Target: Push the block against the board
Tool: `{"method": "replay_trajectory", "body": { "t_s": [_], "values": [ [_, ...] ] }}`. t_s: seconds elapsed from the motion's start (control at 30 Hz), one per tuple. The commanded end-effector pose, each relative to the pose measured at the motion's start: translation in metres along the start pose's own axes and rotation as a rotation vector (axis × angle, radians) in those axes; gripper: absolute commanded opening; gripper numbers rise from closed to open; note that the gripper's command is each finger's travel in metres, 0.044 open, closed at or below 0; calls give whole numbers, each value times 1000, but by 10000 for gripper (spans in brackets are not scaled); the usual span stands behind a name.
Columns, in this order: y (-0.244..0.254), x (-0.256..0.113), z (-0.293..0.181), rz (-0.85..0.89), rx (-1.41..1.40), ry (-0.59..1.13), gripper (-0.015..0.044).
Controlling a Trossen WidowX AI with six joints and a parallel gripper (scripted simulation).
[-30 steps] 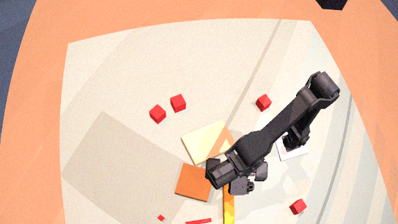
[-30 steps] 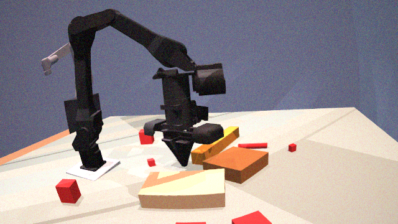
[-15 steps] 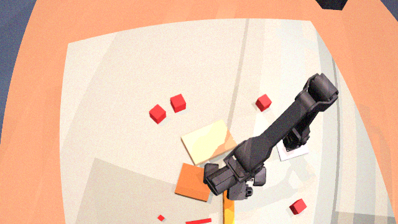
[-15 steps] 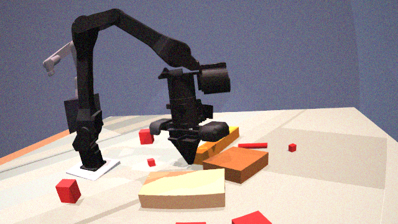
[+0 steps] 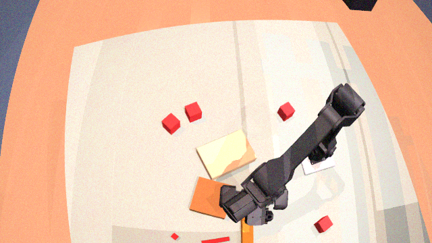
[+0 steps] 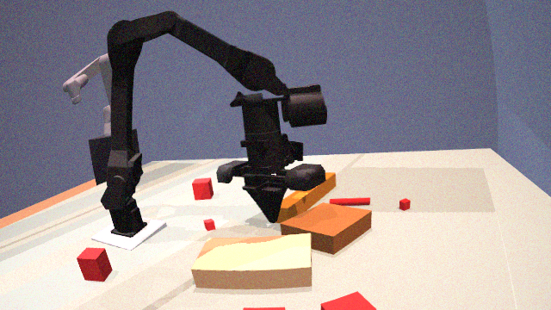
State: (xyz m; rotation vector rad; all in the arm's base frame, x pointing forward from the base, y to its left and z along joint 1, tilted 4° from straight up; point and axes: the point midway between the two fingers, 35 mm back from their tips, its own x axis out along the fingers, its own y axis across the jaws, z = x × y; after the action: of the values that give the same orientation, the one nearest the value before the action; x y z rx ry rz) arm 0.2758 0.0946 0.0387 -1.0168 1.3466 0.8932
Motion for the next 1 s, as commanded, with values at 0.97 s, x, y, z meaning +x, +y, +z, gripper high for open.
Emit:
{"method": "replay_trajectory", "body": {
  "t_s": [0.97],
  "values": [
    [4,0,51,1,2,-7,0]
  ]
}}
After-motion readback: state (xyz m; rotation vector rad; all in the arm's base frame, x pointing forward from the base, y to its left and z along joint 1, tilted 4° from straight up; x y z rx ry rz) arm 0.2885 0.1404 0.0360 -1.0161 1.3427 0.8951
